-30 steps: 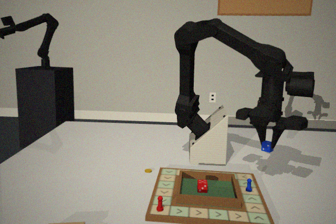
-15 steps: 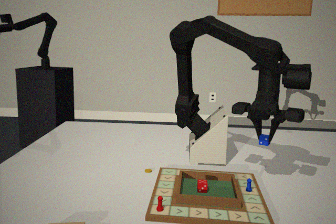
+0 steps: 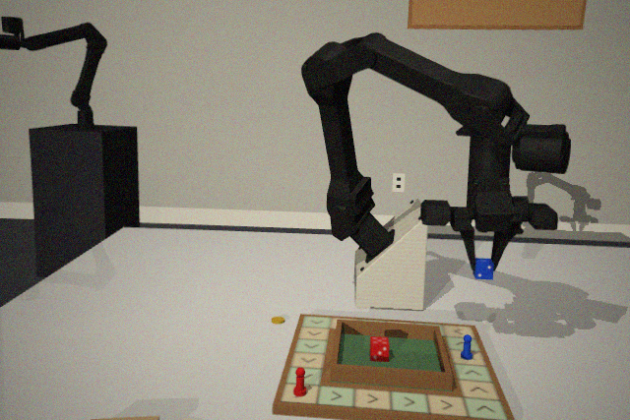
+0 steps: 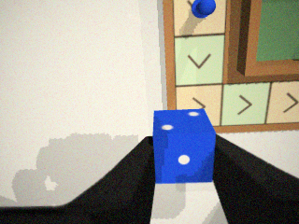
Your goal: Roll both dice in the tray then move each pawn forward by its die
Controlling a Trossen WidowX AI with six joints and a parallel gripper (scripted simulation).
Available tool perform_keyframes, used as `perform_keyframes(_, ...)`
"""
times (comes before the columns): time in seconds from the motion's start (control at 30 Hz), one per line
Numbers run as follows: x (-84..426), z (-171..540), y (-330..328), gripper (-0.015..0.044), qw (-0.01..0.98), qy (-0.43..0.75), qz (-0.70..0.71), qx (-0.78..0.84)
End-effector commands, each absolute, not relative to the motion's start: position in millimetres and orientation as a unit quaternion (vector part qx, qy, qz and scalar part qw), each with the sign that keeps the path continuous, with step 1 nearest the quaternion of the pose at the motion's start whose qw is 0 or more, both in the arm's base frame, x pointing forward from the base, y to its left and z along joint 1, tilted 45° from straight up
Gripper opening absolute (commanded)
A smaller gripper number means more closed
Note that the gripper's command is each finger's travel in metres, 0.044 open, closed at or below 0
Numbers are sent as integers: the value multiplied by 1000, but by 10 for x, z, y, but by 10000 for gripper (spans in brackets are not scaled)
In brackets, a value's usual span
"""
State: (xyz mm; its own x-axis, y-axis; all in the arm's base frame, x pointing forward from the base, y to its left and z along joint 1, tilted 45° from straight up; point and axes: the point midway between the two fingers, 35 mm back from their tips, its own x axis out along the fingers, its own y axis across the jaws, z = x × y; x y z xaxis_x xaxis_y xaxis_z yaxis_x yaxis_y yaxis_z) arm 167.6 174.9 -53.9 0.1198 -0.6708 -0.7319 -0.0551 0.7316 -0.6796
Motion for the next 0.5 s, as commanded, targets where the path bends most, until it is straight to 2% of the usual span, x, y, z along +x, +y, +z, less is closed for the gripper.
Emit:
perform_keyframes(0.0, 1758, -484, 1679, 0, 670, 637, -178, -337)
perform_keyframes(0.47, 1945, -361, 1475, 0, 589, 659, -46, -465)
